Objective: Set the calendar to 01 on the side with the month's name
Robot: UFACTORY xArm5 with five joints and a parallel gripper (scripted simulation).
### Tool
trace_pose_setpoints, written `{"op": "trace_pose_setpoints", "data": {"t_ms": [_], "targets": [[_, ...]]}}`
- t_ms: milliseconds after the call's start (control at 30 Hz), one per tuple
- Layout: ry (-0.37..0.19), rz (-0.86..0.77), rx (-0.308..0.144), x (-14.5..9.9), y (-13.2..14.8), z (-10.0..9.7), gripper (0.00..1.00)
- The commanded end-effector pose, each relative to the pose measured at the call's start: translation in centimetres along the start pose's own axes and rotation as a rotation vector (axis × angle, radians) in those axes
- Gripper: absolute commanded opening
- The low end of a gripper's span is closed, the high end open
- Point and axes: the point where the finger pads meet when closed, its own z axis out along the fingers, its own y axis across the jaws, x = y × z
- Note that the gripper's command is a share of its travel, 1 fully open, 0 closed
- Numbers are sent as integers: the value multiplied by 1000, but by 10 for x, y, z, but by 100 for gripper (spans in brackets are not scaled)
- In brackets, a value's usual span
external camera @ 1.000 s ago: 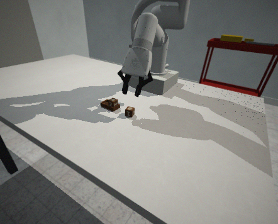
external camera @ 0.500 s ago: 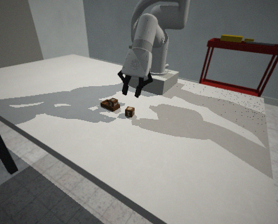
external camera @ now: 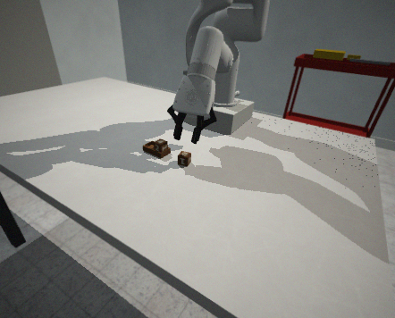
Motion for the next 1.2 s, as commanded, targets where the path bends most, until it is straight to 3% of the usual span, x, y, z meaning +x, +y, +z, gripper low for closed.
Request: {"op": "trace_pose_setpoints", "data": {"t_ms": [0, 667, 1167], "targets": [[-3, 0, 0, 3, 0, 6, 47], [-3, 0, 0, 22, 0, 33, 47], [-3, 0, 0, 28, 0, 42, 47]]}}
